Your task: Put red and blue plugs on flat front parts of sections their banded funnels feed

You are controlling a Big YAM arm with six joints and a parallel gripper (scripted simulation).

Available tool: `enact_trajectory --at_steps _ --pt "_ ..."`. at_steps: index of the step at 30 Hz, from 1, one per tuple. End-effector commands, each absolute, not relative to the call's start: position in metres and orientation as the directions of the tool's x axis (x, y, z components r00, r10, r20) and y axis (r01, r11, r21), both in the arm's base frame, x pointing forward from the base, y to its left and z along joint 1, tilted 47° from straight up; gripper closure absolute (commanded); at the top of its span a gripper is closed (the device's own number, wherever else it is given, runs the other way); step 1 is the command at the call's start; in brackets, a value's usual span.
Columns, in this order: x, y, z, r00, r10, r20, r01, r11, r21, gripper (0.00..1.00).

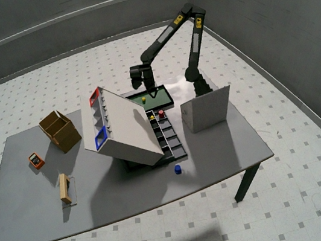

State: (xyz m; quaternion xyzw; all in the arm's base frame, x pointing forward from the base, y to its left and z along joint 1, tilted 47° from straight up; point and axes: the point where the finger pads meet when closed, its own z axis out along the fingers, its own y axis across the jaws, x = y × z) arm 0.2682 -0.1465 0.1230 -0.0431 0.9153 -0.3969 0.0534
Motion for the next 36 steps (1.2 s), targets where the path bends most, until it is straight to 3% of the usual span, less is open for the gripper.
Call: enact_trajectory --at_steps 1,16,36 --pt "0.298 -0.175 0.161 -0.986 -0.157 -0.056 -0.066 0.676 -0.734 0.44" --pt "0.331 -0.239 0.233 -0.987 -0.156 -0.034 -0.082 0.678 -0.73 0.44" --pt "0.326 -0.236 0.223 -0.987 -0.161 -0.015 -0.1 0.683 -0.724 0.44"
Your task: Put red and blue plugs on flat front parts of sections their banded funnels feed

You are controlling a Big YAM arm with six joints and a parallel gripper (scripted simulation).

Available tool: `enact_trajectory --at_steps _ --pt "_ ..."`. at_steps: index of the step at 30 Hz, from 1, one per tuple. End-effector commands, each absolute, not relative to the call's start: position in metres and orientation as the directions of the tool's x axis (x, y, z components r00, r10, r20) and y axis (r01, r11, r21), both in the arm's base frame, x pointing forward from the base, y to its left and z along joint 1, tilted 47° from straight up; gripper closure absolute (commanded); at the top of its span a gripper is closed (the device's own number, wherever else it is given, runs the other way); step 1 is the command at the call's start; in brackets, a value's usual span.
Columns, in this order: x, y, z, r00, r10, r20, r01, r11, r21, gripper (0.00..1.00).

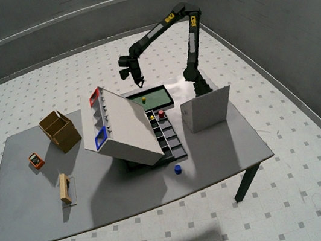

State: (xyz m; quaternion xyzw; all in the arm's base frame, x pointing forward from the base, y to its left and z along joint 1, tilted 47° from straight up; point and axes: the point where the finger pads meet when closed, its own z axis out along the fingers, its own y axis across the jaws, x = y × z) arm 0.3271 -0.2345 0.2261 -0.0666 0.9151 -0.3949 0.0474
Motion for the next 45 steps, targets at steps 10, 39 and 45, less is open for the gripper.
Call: enact_trajectory --at_steps 10,39,45 --pt "0.326 -0.236 0.223 -0.987 -0.161 -0.015 -0.1 0.683 -0.724 0.44" --pt "0.332 -0.276 0.184 -0.988 -0.156 -0.02 -0.094 0.683 -0.724 0.44" --pt "0.337 -0.3 0.163 -0.987 -0.156 -0.023 -0.091 0.682 -0.725 0.44"
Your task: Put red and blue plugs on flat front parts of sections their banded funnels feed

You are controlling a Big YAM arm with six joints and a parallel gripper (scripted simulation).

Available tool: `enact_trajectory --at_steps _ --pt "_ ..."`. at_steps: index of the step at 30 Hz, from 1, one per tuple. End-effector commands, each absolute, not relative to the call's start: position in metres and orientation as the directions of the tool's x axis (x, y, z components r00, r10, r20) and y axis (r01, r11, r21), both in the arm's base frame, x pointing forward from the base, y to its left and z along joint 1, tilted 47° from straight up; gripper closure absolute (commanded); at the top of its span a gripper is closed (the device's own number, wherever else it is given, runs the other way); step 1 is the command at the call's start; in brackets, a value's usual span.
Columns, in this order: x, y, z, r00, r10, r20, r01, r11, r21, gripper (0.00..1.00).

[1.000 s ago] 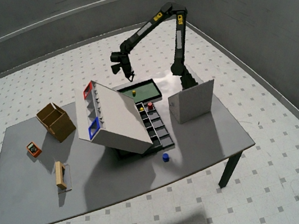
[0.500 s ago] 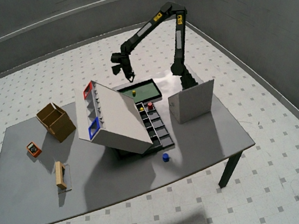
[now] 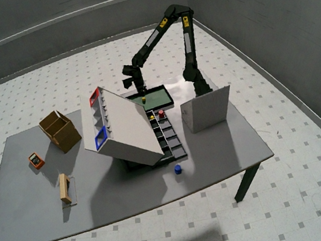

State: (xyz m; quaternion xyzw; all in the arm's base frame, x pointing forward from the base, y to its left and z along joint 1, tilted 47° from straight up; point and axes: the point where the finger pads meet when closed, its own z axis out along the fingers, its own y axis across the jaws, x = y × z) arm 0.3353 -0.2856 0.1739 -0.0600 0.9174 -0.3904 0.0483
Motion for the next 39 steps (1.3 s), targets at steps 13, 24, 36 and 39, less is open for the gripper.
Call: enact_trajectory --at_steps 13,24,36,39 --pt "0.344 -0.307 0.169 -0.984 -0.171 -0.052 -0.076 0.666 -0.742 0.44" --pt "0.344 -0.307 0.169 -0.984 -0.168 -0.053 -0.074 0.668 -0.741 0.44" --pt "0.344 -0.307 0.169 -0.984 -0.168 -0.053 -0.074 0.668 -0.741 0.44" --pt "0.344 -0.307 0.17 -0.984 -0.168 -0.053 -0.074 0.668 -0.741 0.44"
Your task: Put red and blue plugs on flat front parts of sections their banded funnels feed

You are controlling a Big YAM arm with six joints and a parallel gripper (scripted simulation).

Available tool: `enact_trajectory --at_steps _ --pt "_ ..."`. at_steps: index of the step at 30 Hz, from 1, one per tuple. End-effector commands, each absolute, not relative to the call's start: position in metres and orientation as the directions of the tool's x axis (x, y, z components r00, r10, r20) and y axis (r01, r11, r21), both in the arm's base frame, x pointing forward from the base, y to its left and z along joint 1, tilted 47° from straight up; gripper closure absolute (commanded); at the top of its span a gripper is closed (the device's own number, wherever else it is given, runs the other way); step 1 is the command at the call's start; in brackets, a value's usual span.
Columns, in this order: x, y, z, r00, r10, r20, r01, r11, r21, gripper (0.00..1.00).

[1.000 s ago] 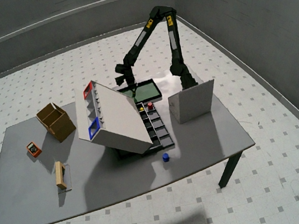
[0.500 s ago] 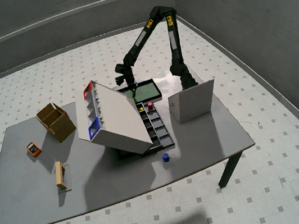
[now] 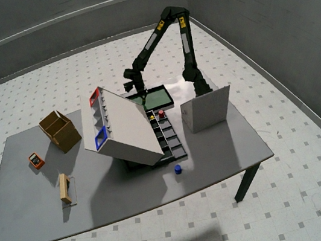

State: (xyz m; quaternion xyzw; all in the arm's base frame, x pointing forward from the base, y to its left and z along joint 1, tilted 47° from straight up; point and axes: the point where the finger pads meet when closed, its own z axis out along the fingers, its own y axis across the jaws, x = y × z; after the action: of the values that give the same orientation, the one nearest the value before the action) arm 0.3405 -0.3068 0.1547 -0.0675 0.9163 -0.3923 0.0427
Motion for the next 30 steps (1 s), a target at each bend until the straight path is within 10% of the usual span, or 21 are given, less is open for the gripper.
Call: enact_trajectory --at_steps 1,30 --pt "0.345 -0.307 0.171 -0.984 -0.168 -0.053 -0.074 0.668 -0.741 0.44" --pt "0.351 -0.304 0.178 -0.983 -0.173 -0.058 -0.074 0.668 -0.741 0.44"
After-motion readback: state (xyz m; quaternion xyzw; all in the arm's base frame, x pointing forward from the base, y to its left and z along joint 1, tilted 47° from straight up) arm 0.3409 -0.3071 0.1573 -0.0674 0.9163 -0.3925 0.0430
